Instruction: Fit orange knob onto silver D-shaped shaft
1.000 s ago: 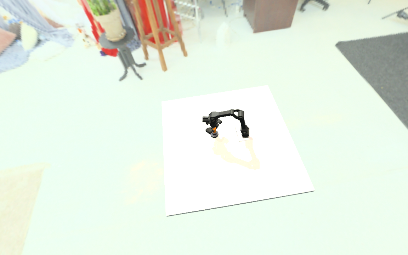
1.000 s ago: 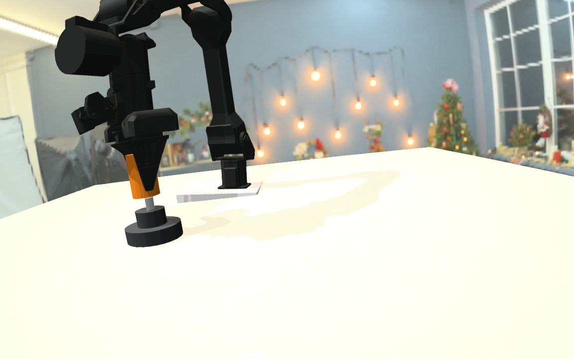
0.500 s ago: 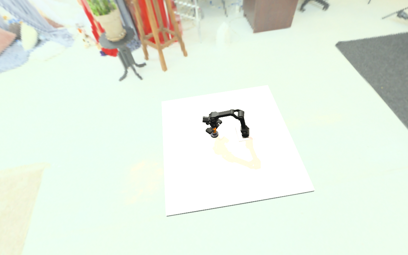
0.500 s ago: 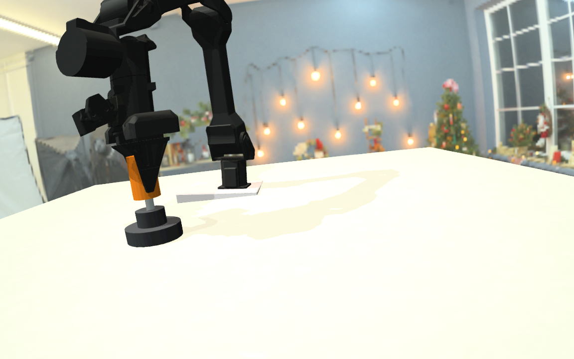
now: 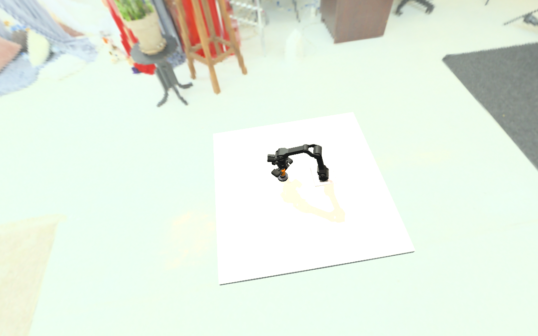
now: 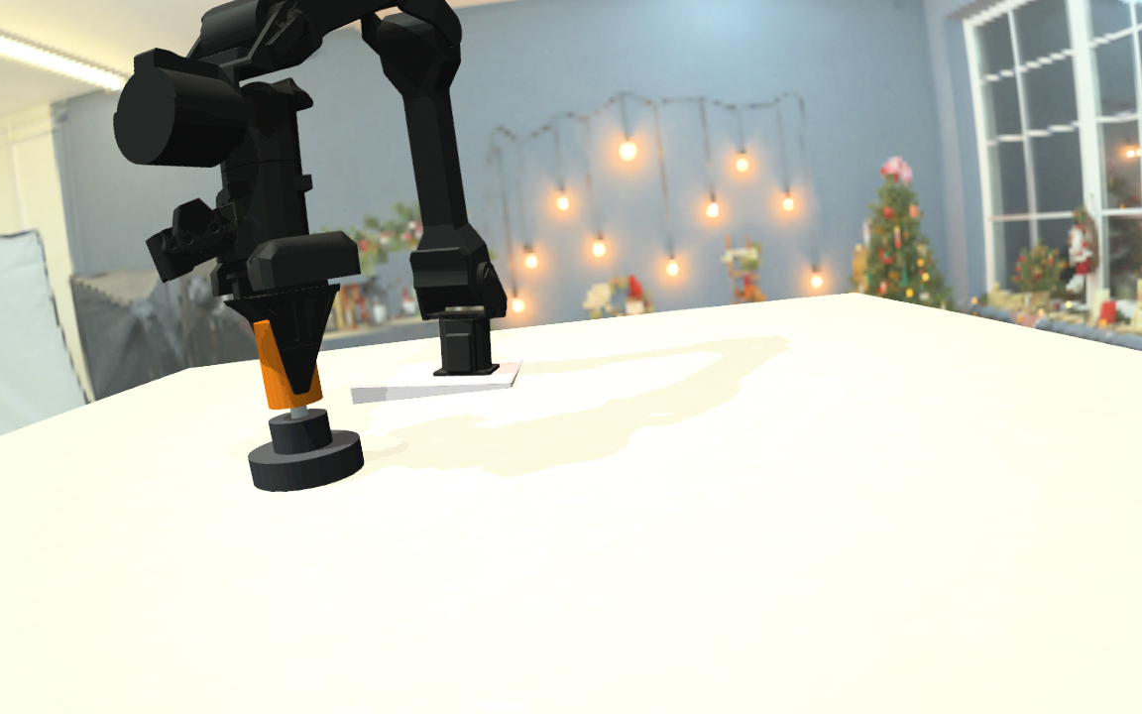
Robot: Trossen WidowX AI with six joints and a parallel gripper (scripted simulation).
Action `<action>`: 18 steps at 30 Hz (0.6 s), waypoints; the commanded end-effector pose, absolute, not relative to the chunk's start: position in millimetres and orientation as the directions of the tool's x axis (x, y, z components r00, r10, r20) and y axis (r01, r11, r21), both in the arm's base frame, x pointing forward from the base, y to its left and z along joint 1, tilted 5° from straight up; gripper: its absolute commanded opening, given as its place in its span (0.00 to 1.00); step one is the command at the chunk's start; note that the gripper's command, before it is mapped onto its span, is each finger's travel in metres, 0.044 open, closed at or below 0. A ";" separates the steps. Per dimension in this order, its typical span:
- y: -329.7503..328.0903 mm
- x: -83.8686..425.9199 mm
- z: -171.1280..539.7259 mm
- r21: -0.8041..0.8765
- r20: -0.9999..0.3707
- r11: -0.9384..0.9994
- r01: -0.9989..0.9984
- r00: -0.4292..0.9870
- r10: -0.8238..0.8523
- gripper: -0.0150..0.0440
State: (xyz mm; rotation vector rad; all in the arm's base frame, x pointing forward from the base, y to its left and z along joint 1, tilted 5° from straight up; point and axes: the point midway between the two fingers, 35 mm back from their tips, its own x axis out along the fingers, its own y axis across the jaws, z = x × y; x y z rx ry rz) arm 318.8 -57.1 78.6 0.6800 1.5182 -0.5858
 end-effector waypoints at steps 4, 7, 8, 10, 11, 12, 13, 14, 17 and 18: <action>-57.1 318.9 72.4 0.037 -0.998 0.690 0.723 -0.013 0.067 0.25; -57.0 319.2 69.7 0.037 -0.998 0.690 0.723 -0.013 0.067 0.25; -57.0 319.3 68.8 0.037 -0.998 0.690 0.723 -0.013 0.067 0.25; -56.9 319.4 68.3 0.037 -0.998 0.690 0.723 -0.013 0.067 0.25; -56.7 318.9 69.8 0.037 -0.997 0.692 0.721 -0.015 0.070 0.25; -56.7 318.9 69.8 0.037 -0.997 0.692 0.721 -0.015 0.070 0.25; -56.7 318.9 69.8 0.037 -0.997 0.692 0.721 -0.015 0.070 0.25; -56.7 318.9 69.8 0.037 -0.997 0.692 0.721 -0.015 0.070 0.25; -56.7 318.9 69.8 0.037 -0.997 0.692 0.721 -0.015 0.070 0.25; -56.7 318.9 69.8 0.037 -0.997 0.692 0.721 -0.015 0.070 0.30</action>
